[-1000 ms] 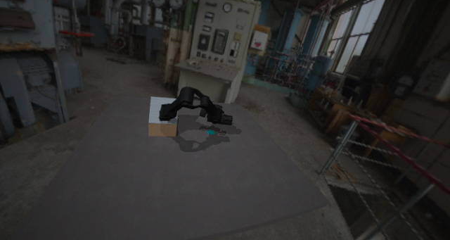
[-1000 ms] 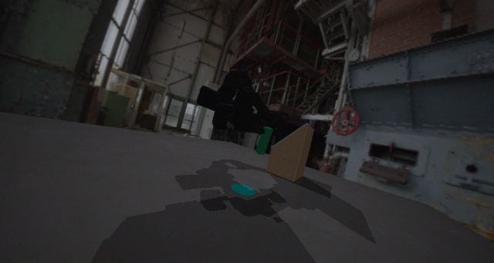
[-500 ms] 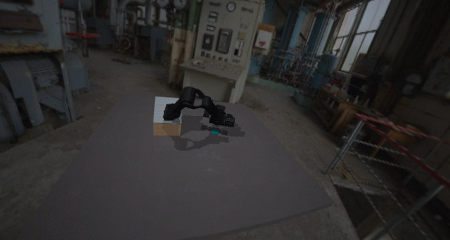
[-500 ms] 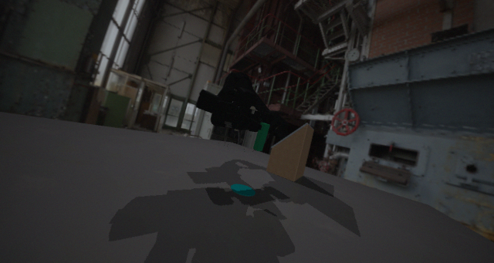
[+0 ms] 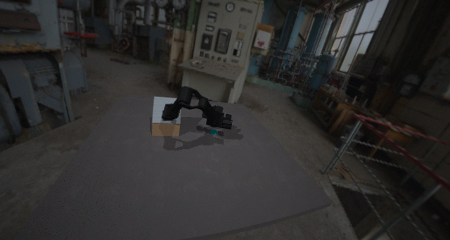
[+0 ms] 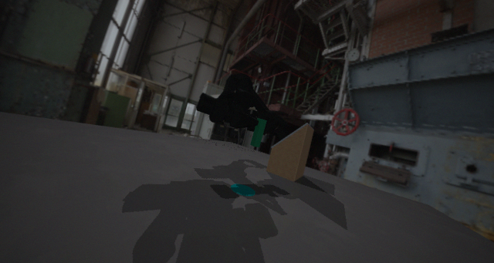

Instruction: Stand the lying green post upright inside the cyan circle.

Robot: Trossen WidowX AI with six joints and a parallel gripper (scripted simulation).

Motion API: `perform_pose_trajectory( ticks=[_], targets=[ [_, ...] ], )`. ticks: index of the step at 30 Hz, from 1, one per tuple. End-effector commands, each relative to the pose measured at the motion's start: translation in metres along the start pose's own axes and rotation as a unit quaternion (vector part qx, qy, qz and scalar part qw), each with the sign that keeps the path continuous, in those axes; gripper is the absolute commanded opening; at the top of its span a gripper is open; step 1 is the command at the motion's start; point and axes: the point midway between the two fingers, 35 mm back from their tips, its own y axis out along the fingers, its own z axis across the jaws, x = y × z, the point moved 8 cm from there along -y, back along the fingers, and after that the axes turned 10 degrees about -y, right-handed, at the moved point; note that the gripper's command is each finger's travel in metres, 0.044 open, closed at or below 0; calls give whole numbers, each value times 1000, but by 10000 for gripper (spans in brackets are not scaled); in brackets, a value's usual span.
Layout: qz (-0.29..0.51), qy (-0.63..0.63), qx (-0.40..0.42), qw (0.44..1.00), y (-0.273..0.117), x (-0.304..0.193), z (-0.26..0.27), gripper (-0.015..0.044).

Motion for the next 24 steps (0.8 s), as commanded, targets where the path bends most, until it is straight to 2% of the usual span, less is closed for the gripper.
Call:
perform_pose_trajectory(
  ticks=[1,17,24],
  targets=[
    [-8,-9,-9,1000,-3,1,0,23],
    [-8,-9,-9,1000,-3,0,0,23],
    [-5,-9,-7,1000,0,-28,2,23]
  ],
)
